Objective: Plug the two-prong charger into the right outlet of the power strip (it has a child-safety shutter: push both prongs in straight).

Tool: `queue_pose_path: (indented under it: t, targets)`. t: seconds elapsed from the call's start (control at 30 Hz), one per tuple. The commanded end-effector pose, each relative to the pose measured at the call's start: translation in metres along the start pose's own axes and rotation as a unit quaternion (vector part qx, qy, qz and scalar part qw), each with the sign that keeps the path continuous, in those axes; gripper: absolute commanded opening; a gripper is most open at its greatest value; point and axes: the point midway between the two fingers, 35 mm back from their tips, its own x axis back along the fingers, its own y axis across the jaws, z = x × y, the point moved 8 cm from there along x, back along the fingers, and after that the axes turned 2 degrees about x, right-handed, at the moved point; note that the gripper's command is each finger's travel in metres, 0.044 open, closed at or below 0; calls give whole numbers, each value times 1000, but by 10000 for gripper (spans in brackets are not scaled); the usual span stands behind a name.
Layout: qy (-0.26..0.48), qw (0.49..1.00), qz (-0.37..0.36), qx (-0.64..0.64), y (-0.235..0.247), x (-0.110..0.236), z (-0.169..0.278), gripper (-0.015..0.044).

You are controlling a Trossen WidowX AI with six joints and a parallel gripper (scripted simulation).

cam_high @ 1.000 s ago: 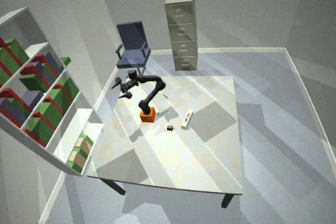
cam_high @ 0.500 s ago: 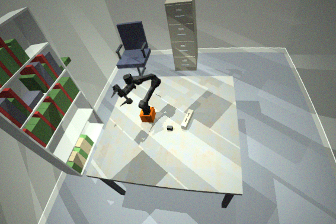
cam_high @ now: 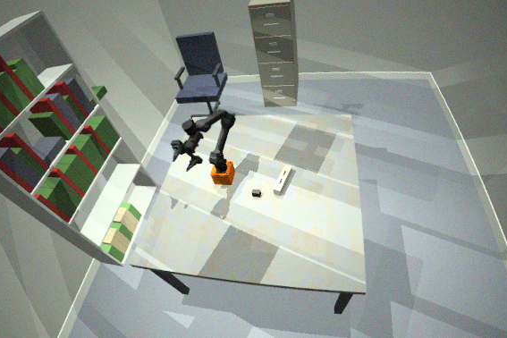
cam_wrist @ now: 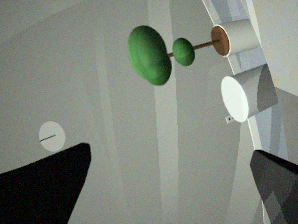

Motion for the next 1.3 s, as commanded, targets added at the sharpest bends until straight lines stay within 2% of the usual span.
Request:
queue_pose_path:
  t: [0.0,0.57,1.0,1.27]
  targets:
    - [11,999,29,39,-7,-10,4,440]
    - [98,956,139,237,-44,-47,36,440]
    - [181,890,195,370,-77,-61,66,440]
    - [236,831,217,454,-101,-67,85,440]
